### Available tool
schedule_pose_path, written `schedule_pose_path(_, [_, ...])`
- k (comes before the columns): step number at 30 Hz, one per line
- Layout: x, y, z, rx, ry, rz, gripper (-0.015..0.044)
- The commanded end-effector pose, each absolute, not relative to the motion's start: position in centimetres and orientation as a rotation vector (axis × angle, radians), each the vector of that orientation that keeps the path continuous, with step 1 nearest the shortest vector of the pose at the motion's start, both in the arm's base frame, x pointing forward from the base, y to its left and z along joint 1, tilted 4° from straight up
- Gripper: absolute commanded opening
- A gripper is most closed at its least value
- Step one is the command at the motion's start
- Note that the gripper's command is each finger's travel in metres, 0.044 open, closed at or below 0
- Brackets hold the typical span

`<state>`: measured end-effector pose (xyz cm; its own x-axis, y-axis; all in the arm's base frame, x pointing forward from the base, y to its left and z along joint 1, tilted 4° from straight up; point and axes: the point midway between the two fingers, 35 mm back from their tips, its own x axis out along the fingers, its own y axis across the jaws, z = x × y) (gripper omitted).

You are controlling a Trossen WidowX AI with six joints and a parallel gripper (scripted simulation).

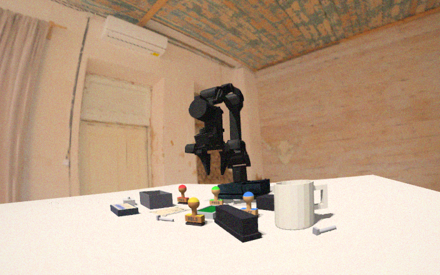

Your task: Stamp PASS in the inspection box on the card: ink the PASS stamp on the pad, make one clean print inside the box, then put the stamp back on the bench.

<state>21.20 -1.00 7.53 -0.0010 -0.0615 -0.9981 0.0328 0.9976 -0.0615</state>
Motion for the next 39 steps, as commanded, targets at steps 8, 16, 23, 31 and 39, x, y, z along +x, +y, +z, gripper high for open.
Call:
schedule_pose_path(8, [21.1,-1.1,6.3,-0.004,1.591,-0.08,0.0219])
schedule_pose_path(16, [21.3,-1.2,5.0,-0.004,1.591,-0.08,0.0219])
schedule_pose_path(23, [21.3,-1.3,3.8,-0.004,1.591,-0.08,0.0219])
schedule_pose_path(31, [21.3,-1.4,2.5,-0.005,1.591,-0.08,0.0219])
schedule_pose_path(39, [21.1,-1.5,1.2,-0.005,1.591,-0.08,0.0219])
